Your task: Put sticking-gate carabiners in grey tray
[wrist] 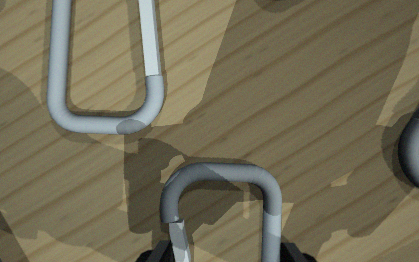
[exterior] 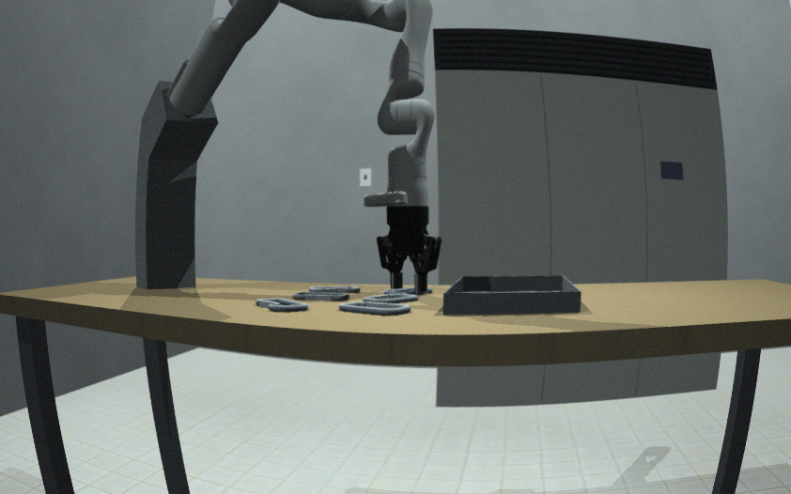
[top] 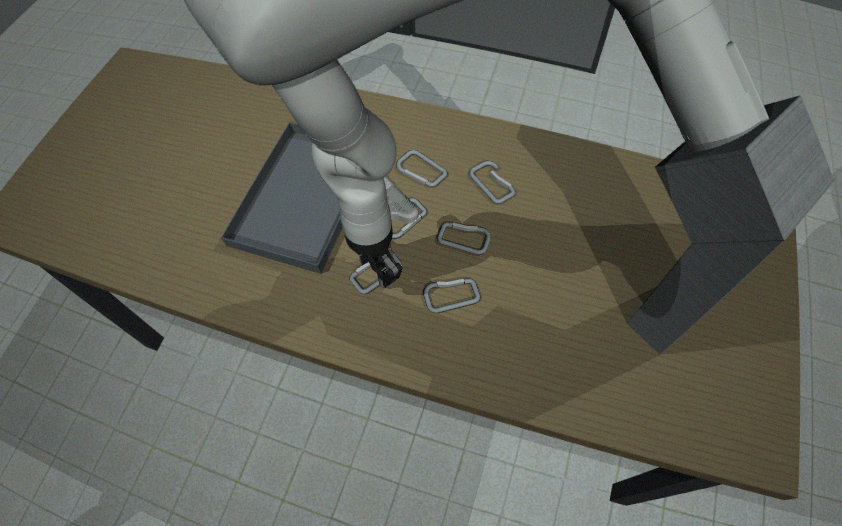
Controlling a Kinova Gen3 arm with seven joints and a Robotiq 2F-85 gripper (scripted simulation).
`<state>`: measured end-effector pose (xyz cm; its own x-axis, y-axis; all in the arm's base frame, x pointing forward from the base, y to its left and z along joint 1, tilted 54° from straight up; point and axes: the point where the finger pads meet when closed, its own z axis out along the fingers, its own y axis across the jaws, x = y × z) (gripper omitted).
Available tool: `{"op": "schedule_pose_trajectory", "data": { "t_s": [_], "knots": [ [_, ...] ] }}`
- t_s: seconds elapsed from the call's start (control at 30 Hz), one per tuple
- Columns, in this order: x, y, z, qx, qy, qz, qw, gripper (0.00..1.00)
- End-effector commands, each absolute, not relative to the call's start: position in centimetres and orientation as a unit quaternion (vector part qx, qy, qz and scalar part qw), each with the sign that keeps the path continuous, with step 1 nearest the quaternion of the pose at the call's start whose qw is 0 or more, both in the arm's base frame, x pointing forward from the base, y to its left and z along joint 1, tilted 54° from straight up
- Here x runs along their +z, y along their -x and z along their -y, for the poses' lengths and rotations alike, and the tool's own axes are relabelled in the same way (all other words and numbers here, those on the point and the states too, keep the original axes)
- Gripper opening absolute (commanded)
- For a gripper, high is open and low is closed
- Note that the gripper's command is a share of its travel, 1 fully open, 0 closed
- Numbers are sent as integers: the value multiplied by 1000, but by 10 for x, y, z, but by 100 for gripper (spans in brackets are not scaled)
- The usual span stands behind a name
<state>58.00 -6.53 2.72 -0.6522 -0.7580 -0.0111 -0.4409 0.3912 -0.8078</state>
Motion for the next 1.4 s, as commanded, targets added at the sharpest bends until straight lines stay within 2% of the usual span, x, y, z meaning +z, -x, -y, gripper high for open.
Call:
{"op": "schedule_pose_trajectory", "data": {
  "t_s": [0.0, 1.37],
  "knots": [
    [27, -580, 65, -410, 369, -811, 194, 59],
    [28, -580, 64, -410, 370, -811, 194, 55]
  ]
}}
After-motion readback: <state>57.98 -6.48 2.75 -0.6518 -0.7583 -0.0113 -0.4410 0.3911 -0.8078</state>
